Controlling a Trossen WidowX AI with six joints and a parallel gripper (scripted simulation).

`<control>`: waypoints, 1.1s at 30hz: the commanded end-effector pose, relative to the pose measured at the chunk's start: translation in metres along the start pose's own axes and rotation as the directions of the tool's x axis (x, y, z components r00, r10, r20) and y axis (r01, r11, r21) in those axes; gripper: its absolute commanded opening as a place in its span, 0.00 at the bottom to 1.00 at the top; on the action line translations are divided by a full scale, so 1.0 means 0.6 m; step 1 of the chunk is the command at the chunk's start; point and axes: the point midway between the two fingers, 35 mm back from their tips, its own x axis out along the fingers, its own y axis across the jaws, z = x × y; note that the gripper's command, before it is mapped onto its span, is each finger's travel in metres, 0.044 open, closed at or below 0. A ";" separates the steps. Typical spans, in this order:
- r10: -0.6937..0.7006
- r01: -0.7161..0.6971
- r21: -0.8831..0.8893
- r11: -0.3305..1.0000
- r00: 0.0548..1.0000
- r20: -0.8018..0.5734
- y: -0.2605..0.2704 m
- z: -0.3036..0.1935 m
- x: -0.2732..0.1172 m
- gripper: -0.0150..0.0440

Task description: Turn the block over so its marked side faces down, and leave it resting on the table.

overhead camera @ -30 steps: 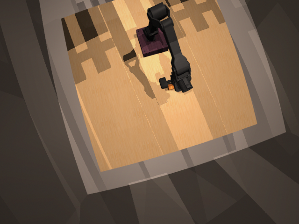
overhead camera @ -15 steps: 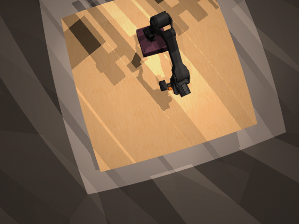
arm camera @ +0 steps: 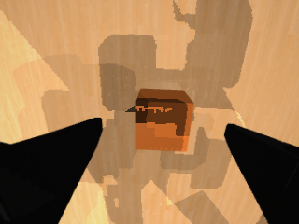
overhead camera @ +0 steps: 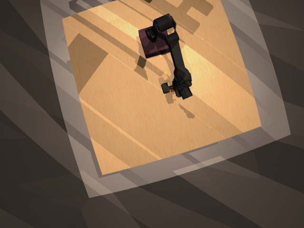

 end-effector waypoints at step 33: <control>0.002 -0.002 -0.003 1.000 1.000 -0.006 0.000 -0.004 0.033 0.41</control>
